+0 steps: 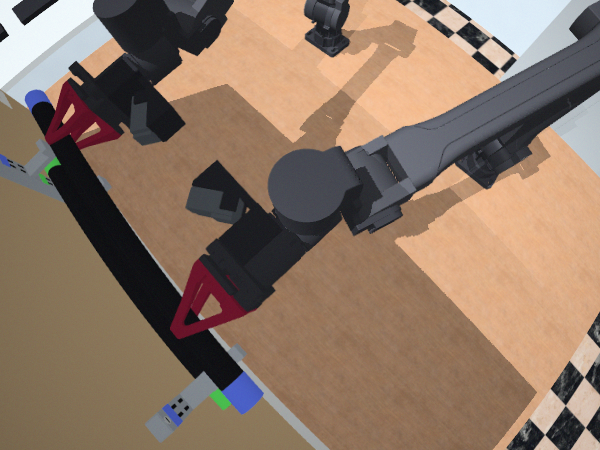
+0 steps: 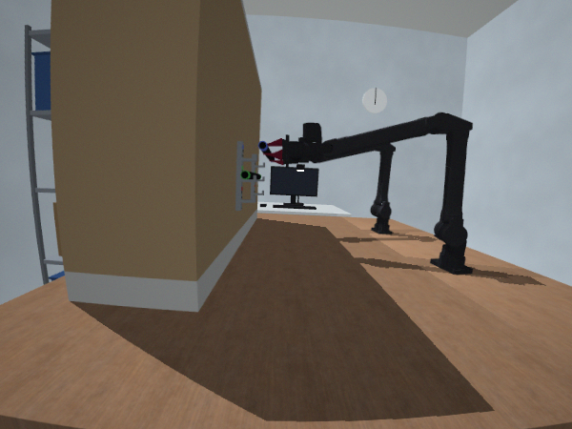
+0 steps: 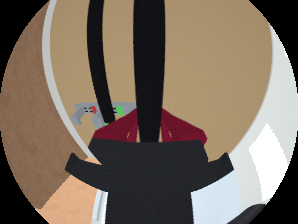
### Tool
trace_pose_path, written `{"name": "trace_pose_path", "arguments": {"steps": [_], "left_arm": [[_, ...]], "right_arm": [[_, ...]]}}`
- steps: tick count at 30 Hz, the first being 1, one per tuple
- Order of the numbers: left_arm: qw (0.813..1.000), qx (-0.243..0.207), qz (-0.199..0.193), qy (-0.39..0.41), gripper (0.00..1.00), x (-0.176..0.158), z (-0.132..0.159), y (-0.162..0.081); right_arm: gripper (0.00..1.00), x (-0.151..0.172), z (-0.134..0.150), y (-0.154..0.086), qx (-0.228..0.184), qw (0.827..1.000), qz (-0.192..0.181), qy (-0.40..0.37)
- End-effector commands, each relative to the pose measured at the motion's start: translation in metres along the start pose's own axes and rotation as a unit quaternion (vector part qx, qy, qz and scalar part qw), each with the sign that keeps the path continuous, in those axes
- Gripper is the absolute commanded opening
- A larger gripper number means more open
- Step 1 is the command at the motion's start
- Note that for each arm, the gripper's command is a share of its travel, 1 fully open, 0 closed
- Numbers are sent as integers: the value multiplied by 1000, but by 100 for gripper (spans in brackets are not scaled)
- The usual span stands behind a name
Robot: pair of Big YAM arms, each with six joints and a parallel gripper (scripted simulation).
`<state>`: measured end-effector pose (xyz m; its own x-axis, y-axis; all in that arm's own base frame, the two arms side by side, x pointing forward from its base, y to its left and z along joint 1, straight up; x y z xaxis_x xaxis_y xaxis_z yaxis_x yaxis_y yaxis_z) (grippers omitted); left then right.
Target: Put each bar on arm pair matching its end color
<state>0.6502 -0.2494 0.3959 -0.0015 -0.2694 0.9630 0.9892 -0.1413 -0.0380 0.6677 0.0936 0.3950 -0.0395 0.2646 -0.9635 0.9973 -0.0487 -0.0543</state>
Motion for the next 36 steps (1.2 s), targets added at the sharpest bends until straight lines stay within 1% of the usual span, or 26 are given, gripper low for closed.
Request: {"name": "trace_pose_path", "arguments": {"steps": [1,36], "left_arm": [[999,21,-34,-10,0,45,23,10],[999,21,-34,-10,0,44,19,9]], "right_arm": [[0,-58,-10,9,-9,999,45,13],[0,-59,-6,16,-9,999,45,13]]}}
Point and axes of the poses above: on each arm, the point where the finger pads meet when closed, its own y axis out along the fingers, its own x axis across the jaws, z = x × y, the point moved 2 cm from there along -y, back along the fingers, and after that the axes turned 15 degrees about y, right-handed, at the moved point
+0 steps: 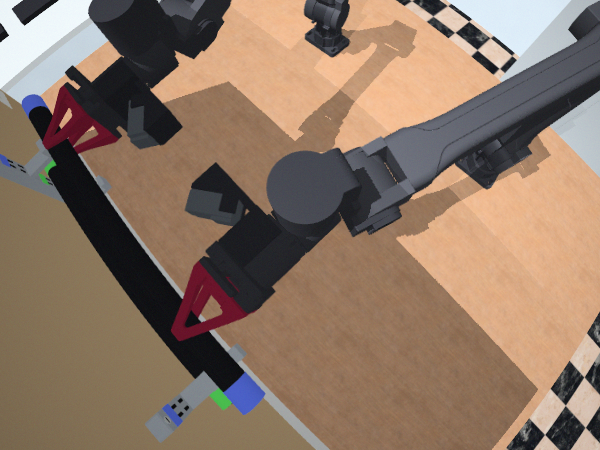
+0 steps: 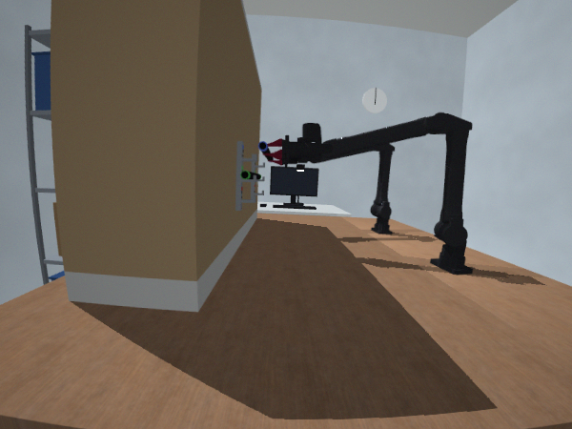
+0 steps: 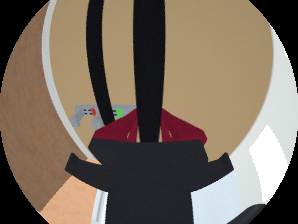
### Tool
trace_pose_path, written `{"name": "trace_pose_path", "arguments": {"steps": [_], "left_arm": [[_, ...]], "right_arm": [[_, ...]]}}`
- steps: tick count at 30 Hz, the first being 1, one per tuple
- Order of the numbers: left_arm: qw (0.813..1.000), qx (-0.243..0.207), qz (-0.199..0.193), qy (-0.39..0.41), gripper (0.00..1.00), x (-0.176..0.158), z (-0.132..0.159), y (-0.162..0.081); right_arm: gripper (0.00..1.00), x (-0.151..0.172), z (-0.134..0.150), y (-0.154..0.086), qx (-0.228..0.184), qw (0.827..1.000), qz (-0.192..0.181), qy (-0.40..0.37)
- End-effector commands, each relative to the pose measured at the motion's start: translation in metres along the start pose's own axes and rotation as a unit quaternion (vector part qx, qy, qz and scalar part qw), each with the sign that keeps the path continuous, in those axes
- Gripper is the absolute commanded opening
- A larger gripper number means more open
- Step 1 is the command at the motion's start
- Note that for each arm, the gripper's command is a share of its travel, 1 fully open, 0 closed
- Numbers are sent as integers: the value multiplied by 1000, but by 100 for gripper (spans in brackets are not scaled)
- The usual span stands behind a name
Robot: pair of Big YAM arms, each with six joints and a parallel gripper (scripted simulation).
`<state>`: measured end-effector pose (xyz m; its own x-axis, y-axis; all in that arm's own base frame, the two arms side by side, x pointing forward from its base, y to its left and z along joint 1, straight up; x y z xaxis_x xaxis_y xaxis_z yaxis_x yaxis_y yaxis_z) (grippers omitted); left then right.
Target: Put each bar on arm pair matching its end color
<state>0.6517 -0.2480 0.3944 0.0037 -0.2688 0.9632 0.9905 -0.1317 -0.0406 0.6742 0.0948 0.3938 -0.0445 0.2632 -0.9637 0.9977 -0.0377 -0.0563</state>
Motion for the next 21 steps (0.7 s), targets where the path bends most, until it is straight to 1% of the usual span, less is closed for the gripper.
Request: {"name": "trace_pose_path", "arguments": {"steps": [1,21], "left_arm": [[999,16,-36,-10,0,46,17,7],[999,16,-36,-10,0,47,11,5]], "right_arm": [[0,-60,-4,9,-4,999,48,14],[0,-62,-1,10,-4,999,48,14]]}}
Point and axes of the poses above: on each arm, the point where the finger pads meet when closed, its own y axis out along the fingers, its own x axis across the jaws, z = x × y, the point moved 2 cm from there along -y, back along the fingers, and after that the axes turned 15 degrees about y, right-handed, at the moved point
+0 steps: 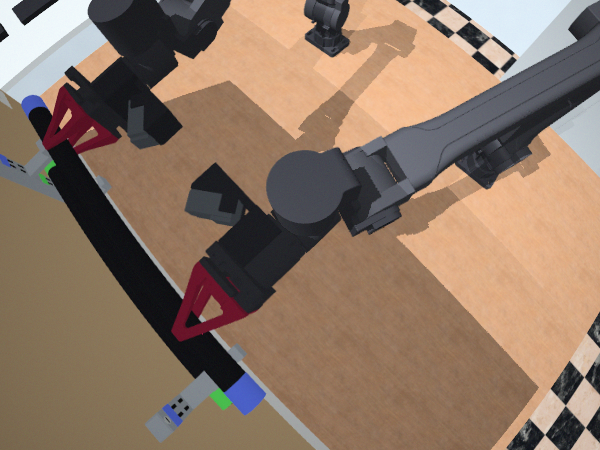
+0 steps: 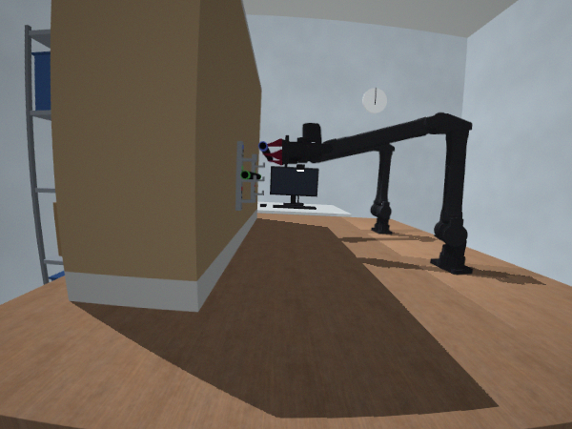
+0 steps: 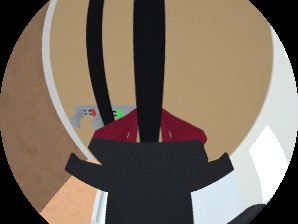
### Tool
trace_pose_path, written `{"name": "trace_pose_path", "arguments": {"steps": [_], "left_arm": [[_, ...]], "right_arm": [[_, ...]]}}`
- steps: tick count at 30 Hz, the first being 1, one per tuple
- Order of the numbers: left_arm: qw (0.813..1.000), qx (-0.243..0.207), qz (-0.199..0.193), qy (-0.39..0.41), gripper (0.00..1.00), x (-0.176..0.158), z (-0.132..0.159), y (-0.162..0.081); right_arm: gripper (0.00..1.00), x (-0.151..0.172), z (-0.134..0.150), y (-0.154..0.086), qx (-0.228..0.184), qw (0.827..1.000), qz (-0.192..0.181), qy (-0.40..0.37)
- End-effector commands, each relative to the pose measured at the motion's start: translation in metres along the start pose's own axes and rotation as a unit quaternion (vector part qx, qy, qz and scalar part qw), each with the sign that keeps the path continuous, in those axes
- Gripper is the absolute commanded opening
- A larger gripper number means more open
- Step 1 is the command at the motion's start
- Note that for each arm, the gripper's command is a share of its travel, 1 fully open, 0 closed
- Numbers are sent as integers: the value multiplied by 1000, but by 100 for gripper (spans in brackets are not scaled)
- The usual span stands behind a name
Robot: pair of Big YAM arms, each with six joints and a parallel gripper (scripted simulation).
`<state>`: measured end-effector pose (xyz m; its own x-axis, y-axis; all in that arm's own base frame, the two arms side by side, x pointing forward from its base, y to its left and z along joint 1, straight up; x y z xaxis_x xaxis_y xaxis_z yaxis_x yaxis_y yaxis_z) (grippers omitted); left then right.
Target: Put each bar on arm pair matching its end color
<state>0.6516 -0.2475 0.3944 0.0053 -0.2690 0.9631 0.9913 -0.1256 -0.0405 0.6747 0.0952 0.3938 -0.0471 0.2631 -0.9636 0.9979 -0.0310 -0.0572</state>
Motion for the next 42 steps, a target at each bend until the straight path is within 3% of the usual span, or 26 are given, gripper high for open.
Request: {"name": "trace_pose_path", "arguments": {"steps": [1,13,42], "left_arm": [[999,14,-37,-10,0,47,10,5],[999,14,-37,-10,0,48,6,3],[999,14,-37,-10,0,48,7,28]], "right_arm": [[0,-62,0,9,0,999,49,14],[0,-63,3,9,0,999,49,14],[0,-64,2,34,0,999,49,14]]}}
Point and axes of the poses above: on each arm, the point where the finger pads meet when closed, its own y axis out along the fingers, its own x axis across the jaws, z = x × y, the point moved 2 cm from there along -y, back along the fingers, and after that the axes turned 15 degrees about y, right-handed, at the moved point
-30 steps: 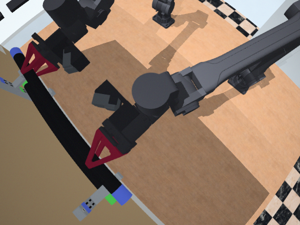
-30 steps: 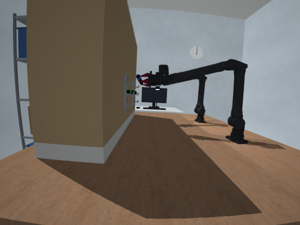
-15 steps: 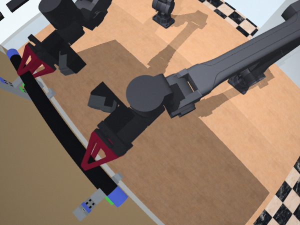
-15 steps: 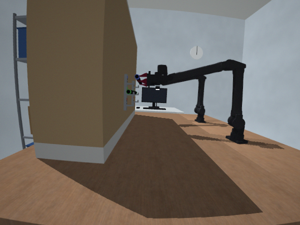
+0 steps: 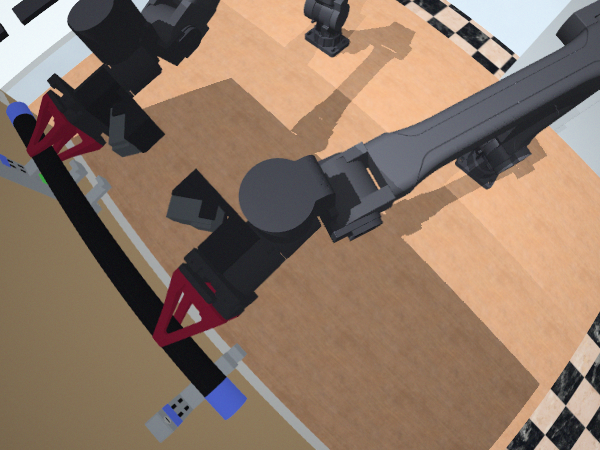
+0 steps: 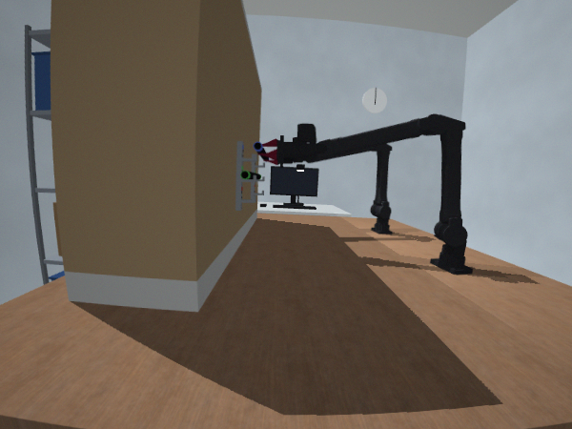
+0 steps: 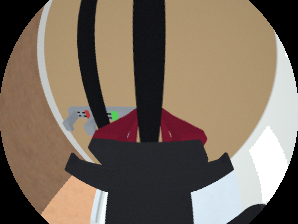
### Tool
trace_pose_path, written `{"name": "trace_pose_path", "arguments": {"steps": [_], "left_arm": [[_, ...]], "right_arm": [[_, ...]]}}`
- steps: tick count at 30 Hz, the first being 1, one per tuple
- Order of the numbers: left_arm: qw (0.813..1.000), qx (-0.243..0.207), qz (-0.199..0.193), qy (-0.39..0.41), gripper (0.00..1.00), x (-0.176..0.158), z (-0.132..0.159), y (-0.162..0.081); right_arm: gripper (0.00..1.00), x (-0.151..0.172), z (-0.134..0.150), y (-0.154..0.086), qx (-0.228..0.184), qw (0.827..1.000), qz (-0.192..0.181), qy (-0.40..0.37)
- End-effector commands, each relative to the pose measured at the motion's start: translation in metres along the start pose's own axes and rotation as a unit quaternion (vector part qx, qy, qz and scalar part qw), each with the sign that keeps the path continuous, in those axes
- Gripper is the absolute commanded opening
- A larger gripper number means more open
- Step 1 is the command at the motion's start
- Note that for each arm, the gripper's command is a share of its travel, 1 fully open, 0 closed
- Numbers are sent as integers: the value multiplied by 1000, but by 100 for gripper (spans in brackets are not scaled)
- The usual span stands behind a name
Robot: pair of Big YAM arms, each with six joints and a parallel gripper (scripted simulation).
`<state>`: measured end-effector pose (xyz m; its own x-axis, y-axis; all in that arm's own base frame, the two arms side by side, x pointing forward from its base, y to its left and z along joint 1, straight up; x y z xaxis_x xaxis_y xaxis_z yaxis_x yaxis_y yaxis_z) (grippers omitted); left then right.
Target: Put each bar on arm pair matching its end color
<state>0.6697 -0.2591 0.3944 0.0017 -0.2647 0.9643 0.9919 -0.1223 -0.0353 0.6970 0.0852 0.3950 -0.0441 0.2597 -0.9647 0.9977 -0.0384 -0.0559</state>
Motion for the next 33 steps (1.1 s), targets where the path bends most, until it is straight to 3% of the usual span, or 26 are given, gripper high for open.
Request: {"name": "trace_pose_path", "arguments": {"steps": [1,33], "left_arm": [[999,11,-35,-8,0,45,15,10],[999,11,-35,-8,0,45,19,36]], "right_arm": [[0,-59,-6,13,-4,999,47,16],[0,-59,-10,39,-4,999,47,16]]}}
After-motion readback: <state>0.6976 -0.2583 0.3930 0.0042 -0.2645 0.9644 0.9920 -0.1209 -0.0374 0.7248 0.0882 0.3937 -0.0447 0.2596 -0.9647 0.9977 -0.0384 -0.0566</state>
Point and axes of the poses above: on each arm, the point where the finger pads meet when closed, its own y axis out along the fingers, its own x axis across the jaws, z = x × y, the point moved 2 cm from there along -y, back along the fingers, and after that the axes turned 15 degrees about y, right-handed, at the moved point
